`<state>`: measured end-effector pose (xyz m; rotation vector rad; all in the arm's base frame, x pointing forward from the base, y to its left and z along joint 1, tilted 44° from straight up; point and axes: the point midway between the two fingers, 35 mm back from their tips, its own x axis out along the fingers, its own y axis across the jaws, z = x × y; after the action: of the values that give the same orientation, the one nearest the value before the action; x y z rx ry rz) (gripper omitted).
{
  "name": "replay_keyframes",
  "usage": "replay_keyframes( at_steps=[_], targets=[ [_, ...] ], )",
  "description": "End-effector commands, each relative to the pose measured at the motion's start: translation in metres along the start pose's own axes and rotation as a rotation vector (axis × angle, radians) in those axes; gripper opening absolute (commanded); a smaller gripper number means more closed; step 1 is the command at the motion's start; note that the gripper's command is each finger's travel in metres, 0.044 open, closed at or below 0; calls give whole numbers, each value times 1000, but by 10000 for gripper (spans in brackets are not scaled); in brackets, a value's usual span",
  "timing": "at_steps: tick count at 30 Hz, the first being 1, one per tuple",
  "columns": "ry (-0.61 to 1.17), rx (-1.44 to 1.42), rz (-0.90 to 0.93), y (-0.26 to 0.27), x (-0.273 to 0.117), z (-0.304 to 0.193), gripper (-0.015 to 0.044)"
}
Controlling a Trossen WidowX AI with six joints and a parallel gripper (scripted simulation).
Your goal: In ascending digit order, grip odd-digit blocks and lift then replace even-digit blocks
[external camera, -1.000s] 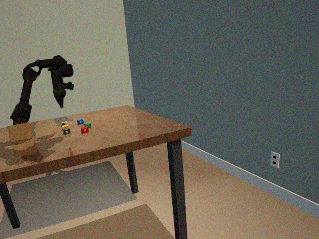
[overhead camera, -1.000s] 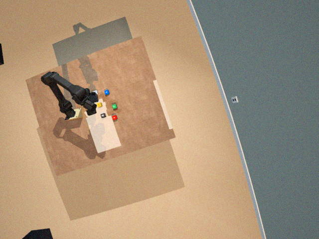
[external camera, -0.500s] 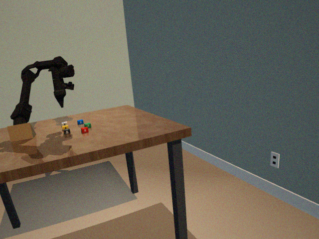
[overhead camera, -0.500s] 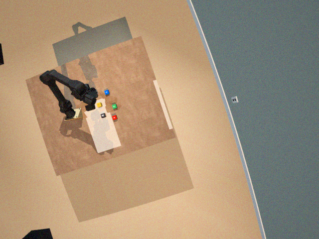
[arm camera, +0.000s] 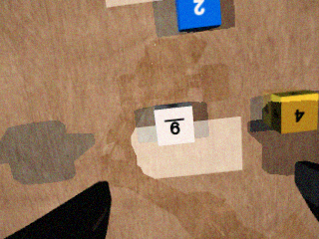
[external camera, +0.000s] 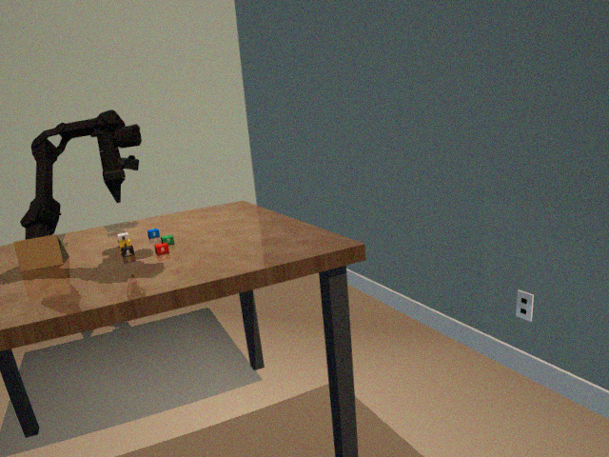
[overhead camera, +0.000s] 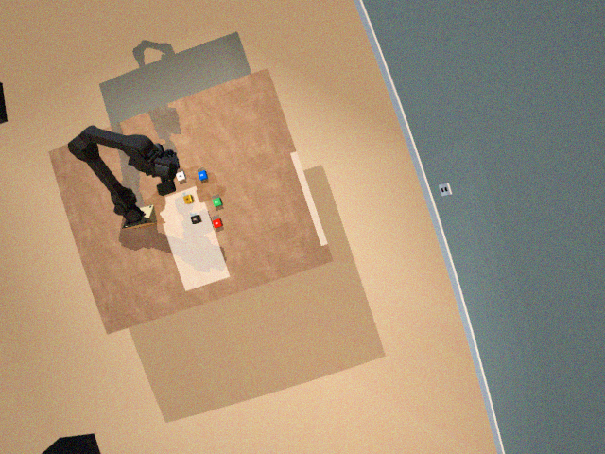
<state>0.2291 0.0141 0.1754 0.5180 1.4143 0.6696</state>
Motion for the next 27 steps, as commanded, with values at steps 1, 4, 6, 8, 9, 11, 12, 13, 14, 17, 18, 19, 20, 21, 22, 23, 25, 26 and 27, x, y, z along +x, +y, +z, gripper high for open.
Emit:
replay_keyframes(
  at_steps=[1,4,6,8,9,11,12,13,14,17,18,19,20,21,22,23,25,26,27],
  targets=[
    [-4,2,4,2,-1,0,400],
    [-4,2,4,2,-1,0,400],
    [-4,2,4,2,-1,0,400],
    [-4,2,4,2,-1,0,400],
    [-4,2,4,2,-1,0,400],
    [-3,2,3,0,-2,7,400],
    [-2,1,3,-2,-3,17,400],
    [-1,0,2,-6,-4,28,400],
    [0,-2,1,-9,-5,40,400],
    [3,-6,0,-21,-3,75,400],
    [4,-7,-1,-25,-2,84,400],
    [4,-7,-1,-27,-1,89,400],
    [4,-7,-1,-27,-1,91,400],
    [4,-7,-1,-27,-1,91,400],
    [4,-7,-1,-27,-1,91,400],
    [4,-7,-1,-27,-1,91,400],
    [4,-7,-1,-27,-1,91,400],
    [4,-7,-1,-27,-1,91,400],
    [4,-7,-1,-27,-1,91,400]
  ],
)
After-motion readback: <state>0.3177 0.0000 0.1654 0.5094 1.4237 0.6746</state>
